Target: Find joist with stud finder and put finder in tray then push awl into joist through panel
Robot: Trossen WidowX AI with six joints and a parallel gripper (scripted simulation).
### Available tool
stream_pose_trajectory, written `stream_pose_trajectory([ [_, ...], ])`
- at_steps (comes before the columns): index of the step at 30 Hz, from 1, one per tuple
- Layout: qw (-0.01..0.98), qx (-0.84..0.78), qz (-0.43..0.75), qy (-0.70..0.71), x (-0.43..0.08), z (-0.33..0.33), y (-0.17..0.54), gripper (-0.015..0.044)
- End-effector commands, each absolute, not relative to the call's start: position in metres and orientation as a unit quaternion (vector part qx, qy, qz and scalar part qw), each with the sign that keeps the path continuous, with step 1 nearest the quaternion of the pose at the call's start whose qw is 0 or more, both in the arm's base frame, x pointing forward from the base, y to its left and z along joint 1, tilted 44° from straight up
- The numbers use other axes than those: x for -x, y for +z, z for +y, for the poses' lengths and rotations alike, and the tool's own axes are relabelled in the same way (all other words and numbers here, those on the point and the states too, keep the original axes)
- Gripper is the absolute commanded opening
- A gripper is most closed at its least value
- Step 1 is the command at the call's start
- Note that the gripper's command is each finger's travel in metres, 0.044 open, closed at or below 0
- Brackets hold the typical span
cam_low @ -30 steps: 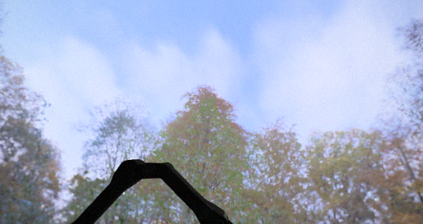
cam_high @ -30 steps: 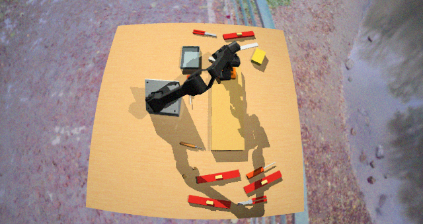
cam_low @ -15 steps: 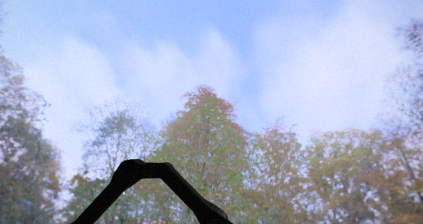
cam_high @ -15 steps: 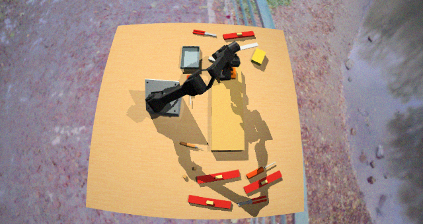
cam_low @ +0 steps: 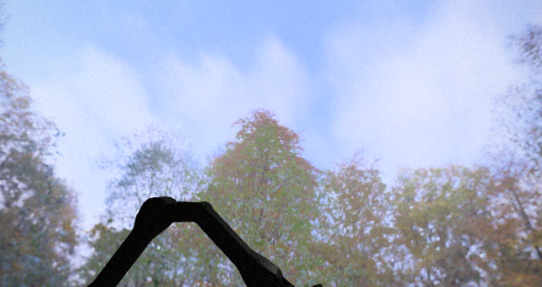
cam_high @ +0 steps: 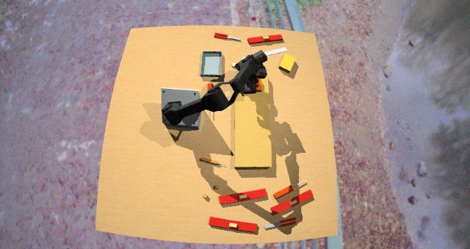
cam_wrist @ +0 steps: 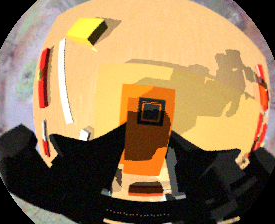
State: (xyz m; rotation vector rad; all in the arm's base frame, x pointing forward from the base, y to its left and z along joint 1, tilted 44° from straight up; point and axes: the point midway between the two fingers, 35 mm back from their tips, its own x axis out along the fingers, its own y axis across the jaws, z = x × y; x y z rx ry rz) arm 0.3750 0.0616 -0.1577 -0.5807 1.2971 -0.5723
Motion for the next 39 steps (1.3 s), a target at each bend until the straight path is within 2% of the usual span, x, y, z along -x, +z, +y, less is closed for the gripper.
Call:
stream_pose_trajectory([
  [1,0.72,0.264,0.585,-0.263,-0.376,0.051,-0.149,0.0],
  [39,0.719,0.266,0.585,-0.264,-0.37,-0.002,-0.099,0.0],
])
